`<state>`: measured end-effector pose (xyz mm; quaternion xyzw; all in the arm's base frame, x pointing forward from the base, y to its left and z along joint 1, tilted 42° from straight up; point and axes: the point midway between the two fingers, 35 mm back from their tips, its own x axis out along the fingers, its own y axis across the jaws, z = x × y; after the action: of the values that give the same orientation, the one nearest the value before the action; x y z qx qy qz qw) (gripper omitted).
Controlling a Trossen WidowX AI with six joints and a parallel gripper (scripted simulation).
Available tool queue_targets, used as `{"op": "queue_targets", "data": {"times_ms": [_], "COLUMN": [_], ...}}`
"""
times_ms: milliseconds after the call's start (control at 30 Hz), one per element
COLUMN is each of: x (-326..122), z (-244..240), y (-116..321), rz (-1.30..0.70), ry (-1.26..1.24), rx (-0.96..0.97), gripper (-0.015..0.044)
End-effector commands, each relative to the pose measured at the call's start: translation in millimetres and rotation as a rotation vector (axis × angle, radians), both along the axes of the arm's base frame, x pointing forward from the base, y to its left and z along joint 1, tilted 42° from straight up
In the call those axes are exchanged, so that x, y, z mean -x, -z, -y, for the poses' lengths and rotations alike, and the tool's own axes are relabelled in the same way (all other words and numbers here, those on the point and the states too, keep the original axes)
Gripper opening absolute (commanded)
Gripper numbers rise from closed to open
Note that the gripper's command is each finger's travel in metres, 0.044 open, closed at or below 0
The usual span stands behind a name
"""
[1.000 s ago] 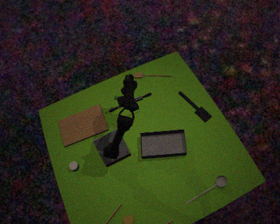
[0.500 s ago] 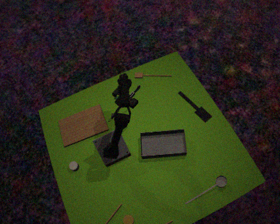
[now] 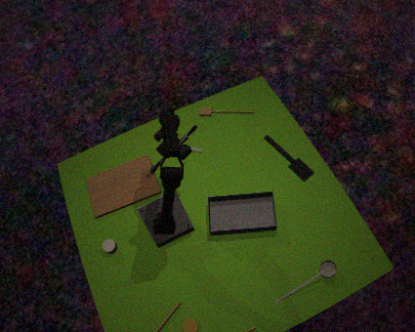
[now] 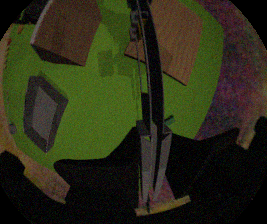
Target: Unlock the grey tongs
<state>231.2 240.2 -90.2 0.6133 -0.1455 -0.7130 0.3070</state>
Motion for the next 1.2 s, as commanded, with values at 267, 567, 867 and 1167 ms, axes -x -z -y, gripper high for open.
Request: {"op": "queue_targets", "data": {"times_ms": [267,567,867,1167], "x": [75.7,133.4,194.3,254.7], "z": [-37.9,-54.2,-61.2,-57.7], "y": [11.2,16.7,21.6,25.7], "rz": [0.063,0.111,0.157,0.211], "ry": [0.103,0.176,0.245,0.316], "rx": [-0.02,-0.016,-0.001,0.027], "gripper": [-0.015,-0.015,-0.015,-0.015]}}
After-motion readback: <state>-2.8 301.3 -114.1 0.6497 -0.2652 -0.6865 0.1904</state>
